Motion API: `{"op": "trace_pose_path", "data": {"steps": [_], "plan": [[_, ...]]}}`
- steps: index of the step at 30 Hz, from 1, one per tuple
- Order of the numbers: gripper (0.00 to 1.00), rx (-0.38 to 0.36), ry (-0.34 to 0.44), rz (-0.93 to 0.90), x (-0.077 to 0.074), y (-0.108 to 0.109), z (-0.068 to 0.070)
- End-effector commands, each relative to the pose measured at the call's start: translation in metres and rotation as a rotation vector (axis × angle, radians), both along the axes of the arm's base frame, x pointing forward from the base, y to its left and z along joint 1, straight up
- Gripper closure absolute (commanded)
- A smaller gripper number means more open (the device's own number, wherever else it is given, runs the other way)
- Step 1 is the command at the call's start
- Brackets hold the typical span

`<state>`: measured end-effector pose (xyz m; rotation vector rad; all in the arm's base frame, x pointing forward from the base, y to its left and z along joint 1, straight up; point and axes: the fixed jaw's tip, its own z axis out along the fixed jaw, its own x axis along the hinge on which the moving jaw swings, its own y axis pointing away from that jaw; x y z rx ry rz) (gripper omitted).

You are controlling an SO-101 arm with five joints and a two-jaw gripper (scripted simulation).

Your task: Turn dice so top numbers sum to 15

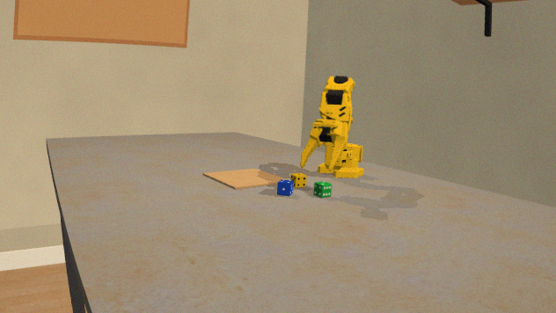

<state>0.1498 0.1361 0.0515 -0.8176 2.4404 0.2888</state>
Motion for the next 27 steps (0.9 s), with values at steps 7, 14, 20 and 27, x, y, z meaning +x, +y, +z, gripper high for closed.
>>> {"op": "trace_pose_path", "data": {"steps": [7,14,20,27], "plan": [[0.69,0.011,-0.018,0.014,-0.0004,0.0018,0.0045],[0.69,0.011,-0.018,0.014,-0.0004,0.0018,0.0045],[0.69,-0.012,0.011,0.013,-0.0066,-0.0035,-0.0016],[0.69,-0.012,0.011,0.013,-0.0066,-0.0035,-0.0016]]}}
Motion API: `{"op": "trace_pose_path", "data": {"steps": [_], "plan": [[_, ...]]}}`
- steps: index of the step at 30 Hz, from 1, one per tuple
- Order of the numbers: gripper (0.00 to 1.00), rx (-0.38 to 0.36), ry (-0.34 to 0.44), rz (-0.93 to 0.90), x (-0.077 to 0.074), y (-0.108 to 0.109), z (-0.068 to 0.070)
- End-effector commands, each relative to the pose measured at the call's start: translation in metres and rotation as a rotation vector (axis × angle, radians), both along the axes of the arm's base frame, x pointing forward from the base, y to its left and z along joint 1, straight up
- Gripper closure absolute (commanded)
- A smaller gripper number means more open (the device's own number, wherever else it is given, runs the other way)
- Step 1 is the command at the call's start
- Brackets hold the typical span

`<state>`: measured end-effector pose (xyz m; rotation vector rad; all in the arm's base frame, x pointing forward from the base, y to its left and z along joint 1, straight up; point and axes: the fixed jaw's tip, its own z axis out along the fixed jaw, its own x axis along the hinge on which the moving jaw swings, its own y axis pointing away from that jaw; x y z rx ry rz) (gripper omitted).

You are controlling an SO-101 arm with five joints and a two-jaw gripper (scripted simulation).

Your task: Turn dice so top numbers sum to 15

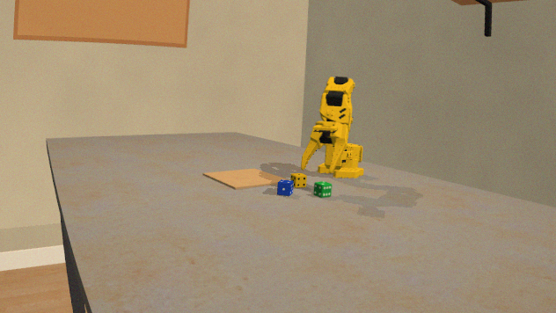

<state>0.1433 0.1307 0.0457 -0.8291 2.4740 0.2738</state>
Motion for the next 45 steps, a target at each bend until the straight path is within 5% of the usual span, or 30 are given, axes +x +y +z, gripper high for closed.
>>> {"op": "trace_pose_path", "data": {"steps": [1,45], "plan": [[0.69,0.011,-0.017,0.013,-0.0002,0.0019,0.0042],[0.69,-0.002,-0.014,0.027,-0.0002,0.0022,0.0046]]}}
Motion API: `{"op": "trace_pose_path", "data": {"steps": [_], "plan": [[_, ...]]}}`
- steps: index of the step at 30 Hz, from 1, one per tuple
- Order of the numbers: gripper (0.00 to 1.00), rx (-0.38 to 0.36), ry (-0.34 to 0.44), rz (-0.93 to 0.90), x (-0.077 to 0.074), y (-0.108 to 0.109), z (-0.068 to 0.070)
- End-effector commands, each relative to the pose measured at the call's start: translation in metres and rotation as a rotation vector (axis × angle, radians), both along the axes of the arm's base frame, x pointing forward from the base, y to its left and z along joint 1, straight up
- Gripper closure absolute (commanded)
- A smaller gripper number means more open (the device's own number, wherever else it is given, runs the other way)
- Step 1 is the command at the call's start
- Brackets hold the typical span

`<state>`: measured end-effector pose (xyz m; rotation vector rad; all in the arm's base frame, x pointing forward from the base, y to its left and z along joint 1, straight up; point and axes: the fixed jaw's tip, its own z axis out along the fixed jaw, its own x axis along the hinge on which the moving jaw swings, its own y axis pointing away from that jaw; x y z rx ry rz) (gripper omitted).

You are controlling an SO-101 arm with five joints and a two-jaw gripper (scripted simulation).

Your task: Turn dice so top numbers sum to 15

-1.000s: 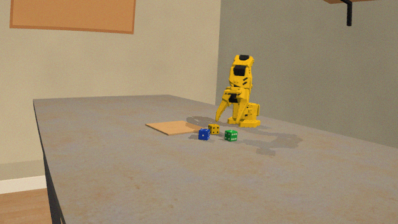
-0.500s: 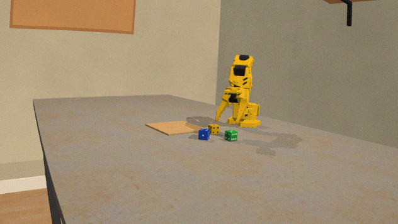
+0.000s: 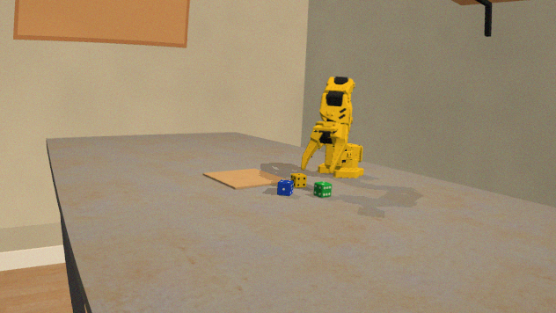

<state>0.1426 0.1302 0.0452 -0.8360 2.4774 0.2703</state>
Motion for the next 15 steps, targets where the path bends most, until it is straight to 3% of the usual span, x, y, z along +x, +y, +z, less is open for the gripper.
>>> {"op": "trace_pose_path", "data": {"steps": [1,9,11,15], "plan": [[0.69,-0.004,-0.016,0.031,0.0005,0.0028,0.0053],[0.69,-0.124,0.014,0.174,0.0003,0.0053,0.0084],[0.69,-0.124,0.014,0.174,0.0003,0.0053,0.0084],[0.69,-0.214,0.043,0.295,0.0001,0.0070,0.0106]]}}
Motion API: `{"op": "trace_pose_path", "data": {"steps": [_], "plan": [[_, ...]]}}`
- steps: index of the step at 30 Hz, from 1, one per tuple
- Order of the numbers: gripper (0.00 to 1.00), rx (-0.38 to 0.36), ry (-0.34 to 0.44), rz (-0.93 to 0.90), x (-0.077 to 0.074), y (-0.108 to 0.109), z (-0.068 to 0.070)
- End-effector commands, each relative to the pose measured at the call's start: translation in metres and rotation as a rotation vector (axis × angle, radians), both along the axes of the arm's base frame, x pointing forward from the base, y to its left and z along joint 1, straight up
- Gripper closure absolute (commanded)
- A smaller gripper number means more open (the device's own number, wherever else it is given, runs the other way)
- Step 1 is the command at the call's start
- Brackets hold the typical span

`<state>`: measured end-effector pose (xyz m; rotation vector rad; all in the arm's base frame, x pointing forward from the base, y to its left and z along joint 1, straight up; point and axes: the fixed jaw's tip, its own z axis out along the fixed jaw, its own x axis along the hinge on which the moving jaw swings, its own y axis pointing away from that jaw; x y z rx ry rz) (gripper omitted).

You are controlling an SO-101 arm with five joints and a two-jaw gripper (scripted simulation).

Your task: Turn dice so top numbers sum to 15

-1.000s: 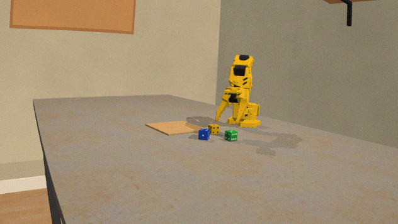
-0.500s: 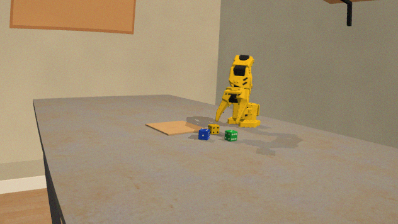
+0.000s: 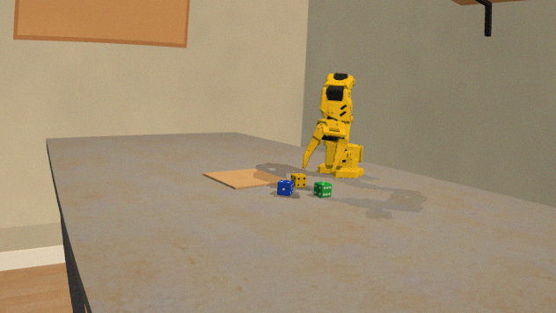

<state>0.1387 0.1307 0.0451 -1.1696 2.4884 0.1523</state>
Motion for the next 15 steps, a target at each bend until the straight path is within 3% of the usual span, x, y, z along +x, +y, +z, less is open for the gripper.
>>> {"op": "trace_pose_path", "data": {"steps": [1,10,15], "plan": [[0.69,-0.064,0.007,0.126,0.0039,0.0070,0.0113],[0.69,-0.250,0.106,0.439,0.0025,0.0099,0.0151],[0.69,-0.291,0.136,0.524,0.0018,0.0103,0.0158]]}}
